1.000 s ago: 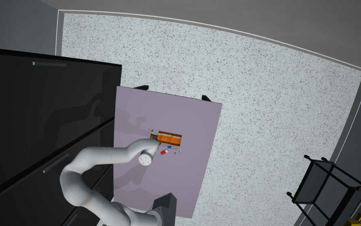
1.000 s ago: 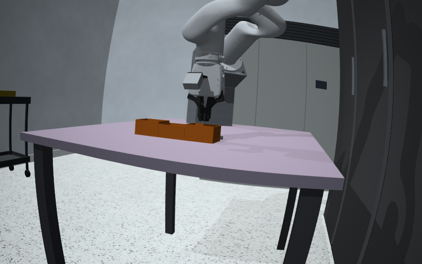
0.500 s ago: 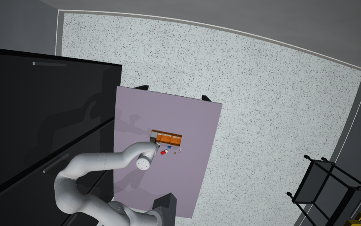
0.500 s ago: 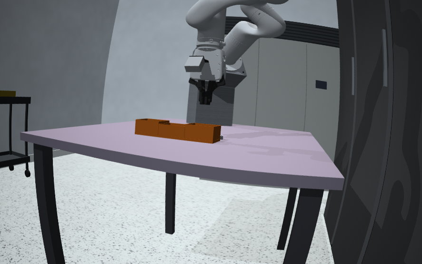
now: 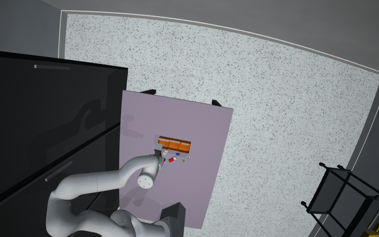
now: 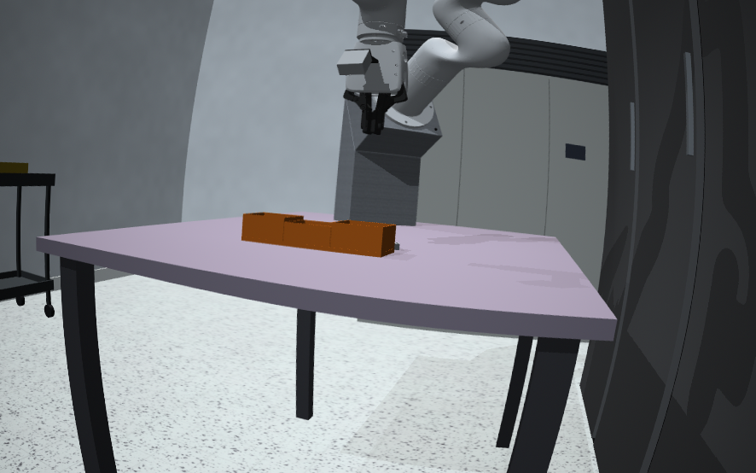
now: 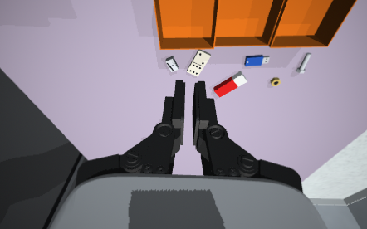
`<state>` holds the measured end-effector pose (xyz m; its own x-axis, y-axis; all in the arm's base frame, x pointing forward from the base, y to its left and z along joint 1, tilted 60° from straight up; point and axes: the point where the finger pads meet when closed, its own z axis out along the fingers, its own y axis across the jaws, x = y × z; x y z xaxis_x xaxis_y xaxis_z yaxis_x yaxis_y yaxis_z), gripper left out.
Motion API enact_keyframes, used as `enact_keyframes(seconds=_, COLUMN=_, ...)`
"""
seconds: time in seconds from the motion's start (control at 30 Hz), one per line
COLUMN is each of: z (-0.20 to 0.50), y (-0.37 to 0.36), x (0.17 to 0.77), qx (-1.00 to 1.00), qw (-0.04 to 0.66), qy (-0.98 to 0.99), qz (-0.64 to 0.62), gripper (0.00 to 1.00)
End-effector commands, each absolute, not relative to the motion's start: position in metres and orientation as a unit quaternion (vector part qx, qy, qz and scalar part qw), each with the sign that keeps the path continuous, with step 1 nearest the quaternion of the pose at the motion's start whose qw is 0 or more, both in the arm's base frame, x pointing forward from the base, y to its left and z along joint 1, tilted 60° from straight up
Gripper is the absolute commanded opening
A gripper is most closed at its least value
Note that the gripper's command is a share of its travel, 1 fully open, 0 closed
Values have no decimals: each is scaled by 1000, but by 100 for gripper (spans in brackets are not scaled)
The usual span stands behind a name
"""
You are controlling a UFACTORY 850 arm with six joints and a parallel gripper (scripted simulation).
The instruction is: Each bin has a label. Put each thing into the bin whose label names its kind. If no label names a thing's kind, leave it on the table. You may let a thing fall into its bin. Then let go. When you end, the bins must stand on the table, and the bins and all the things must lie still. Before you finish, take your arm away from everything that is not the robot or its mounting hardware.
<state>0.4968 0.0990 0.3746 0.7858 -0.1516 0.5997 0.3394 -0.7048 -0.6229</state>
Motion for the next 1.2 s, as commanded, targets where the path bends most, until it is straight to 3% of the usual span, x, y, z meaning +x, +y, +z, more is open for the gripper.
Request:
enact_keyframes(seconds=0.0, z=378, y=96, x=494, qx=-865, qw=381, qy=-55, qz=-322, gripper=7)
enact_keyframes(seconds=0.17, z=378, y=96, x=494, qx=-865, qw=381, qy=-55, qz=-322, gripper=7)
enact_keyframes(seconds=0.2, z=371, y=100, x=495, qx=-866, qw=389, qy=-33, qz=-313, gripper=41)
enact_keyframes(seconds=0.8, z=260, y=174, x=503, qx=-858, qw=439, qy=124, qz=-237, gripper=41)
enact_keyframes(seconds=1.17, z=245, y=182, x=502, qx=-858, qw=439, qy=124, qz=-237, gripper=41)
